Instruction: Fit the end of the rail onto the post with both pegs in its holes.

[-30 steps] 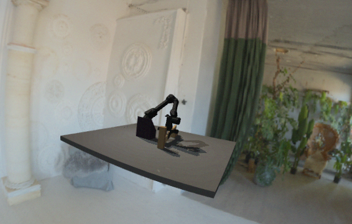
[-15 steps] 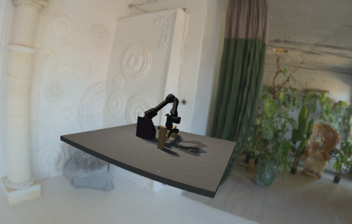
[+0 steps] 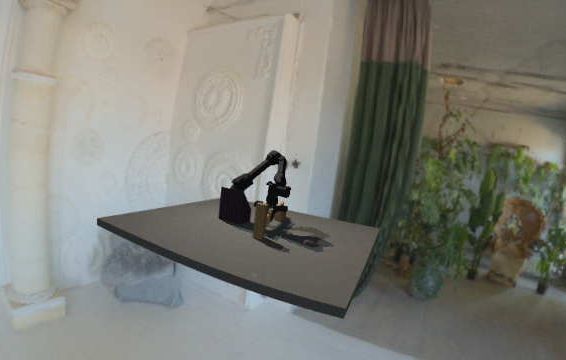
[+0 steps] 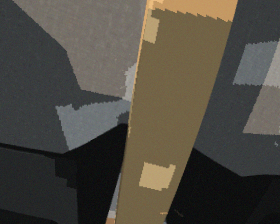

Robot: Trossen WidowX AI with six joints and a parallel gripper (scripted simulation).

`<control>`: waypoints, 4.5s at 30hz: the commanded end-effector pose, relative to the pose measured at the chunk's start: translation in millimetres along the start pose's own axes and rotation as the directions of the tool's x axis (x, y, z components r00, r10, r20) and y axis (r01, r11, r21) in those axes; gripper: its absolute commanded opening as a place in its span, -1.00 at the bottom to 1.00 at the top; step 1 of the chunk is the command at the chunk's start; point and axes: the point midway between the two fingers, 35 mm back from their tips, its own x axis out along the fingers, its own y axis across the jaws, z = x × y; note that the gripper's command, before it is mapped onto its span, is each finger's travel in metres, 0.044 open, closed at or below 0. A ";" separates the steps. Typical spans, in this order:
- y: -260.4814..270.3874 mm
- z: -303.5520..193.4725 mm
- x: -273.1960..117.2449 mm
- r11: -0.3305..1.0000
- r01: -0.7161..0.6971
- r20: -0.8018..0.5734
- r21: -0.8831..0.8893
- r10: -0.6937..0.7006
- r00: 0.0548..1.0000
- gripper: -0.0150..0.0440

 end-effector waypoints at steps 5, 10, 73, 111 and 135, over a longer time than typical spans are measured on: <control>-1.7 -0.8 -7.3 1.000 0.012 0.001 -0.001 -0.012 1.000 -0.49; -1.7 -0.9 -9.8 1.000 0.012 0.001 -0.001 -0.012 1.000 -0.49; 0.4 -2.5 -17.4 1.000 0.012 0.000 -0.001 -0.012 1.000 -0.49; -0.4 -12.8 -19.3 1.000 0.012 0.000 -0.001 -0.012 1.000 -0.49; -0.7 -19.5 -19.1 1.000 0.012 -0.001 -0.001 -0.012 1.000 -0.49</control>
